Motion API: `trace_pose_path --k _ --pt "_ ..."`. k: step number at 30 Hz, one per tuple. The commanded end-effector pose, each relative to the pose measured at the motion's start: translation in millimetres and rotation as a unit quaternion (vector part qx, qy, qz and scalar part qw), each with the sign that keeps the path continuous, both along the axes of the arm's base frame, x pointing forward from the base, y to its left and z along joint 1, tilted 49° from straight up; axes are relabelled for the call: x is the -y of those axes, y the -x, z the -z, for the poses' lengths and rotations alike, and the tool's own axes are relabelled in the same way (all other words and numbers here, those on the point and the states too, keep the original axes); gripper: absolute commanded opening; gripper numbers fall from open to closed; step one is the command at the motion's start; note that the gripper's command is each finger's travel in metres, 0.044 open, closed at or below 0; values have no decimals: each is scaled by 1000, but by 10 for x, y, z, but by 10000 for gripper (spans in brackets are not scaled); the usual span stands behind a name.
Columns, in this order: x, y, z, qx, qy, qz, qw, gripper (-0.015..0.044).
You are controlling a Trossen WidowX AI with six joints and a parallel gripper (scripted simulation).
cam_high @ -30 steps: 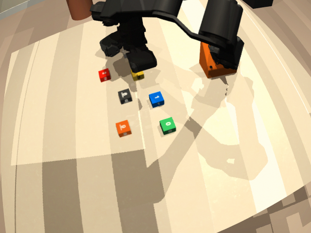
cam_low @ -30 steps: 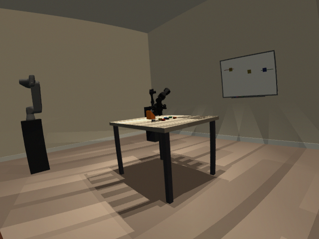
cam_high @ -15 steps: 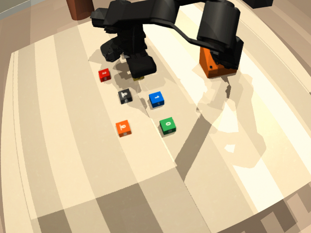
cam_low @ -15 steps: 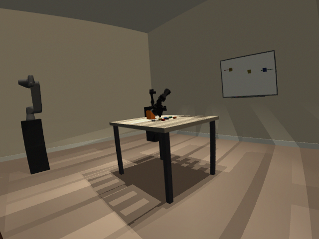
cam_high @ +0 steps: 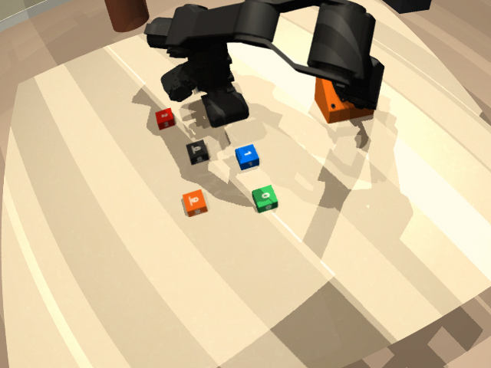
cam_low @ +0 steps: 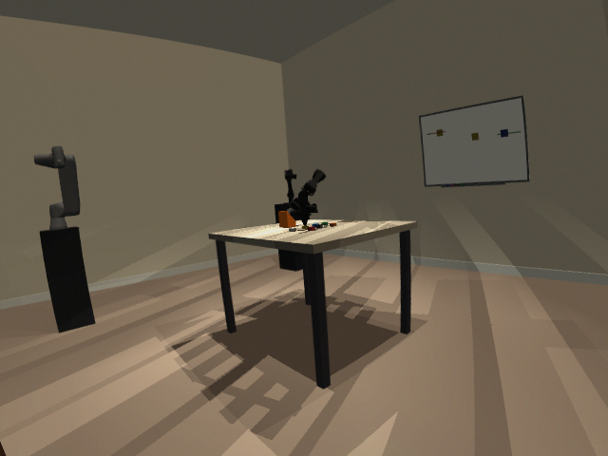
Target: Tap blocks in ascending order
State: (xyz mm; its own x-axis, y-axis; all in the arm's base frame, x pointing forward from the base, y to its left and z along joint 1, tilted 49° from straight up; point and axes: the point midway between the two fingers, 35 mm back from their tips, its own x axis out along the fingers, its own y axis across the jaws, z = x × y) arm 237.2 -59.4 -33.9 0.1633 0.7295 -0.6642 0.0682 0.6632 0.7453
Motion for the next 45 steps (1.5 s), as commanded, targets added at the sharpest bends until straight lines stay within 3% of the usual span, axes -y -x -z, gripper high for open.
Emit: trace_pose_path --k 1,6,13,18,24,29,35,45 --pt "170 37 -139 0 2 2 1000 20" --pt "206 44 -170 0 2 2 1000 20" --pt "779 180 -691 -1 3 2 1000 20" --pt "769 155 -710 -2 3 2 1000 20" --pt "431 -371 -1204 0 1 2 1000 20" --pt "373 -396 -1143 0 2 2 1000 20" --pt "-146 -507 -685 1 0 2 1000 20" --pt "-226 -525 -614 1 0 2 1000 20"
